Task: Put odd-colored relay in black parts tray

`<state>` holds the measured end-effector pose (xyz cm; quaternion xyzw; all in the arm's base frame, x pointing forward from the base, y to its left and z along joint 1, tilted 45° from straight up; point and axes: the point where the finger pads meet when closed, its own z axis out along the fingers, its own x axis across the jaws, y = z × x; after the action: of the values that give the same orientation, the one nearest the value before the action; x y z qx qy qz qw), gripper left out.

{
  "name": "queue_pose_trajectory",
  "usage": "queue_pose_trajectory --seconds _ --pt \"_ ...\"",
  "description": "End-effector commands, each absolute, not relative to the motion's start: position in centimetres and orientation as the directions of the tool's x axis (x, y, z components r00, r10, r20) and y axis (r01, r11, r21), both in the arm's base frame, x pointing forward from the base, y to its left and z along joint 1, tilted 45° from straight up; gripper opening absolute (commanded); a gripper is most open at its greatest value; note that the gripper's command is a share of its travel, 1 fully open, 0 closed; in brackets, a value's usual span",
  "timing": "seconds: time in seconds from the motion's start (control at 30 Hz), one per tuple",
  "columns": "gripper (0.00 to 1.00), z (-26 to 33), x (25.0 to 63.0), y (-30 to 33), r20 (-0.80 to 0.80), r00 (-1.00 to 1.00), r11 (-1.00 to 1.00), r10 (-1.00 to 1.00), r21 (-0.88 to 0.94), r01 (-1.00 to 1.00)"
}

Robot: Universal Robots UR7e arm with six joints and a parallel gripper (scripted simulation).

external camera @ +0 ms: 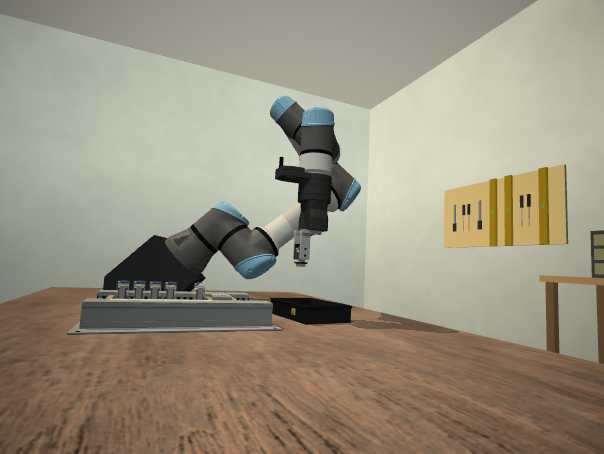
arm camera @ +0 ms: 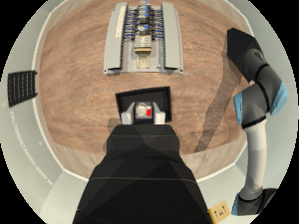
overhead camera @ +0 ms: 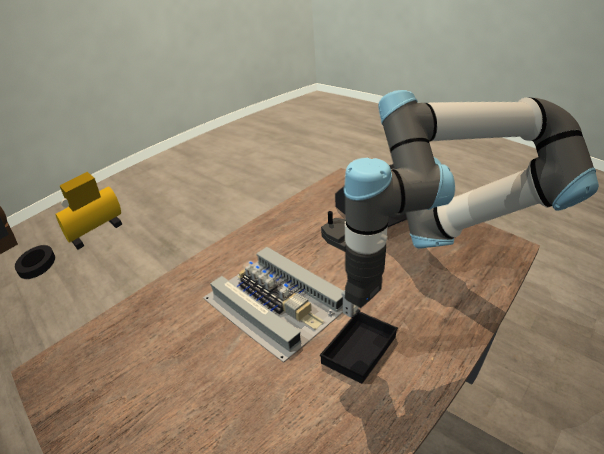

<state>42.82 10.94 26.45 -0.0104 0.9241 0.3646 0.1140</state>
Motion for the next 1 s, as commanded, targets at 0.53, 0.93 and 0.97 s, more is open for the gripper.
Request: queue_pose_trajectory --seconds 0.53,0.93,0.97 --pt "0.0 28.14 42.55 12.73 -0.218 -0.974 0.735 0.065 0.67 -0.101" --pt "0.0 28.14 42.55 12.73 -0.218 -0.974 0.735 0.065 0.67 -0.101" --pt "0.0 28.14 42.55 12.73 -0.218 -0.974 0.735 0.065 0.67 -0.101"
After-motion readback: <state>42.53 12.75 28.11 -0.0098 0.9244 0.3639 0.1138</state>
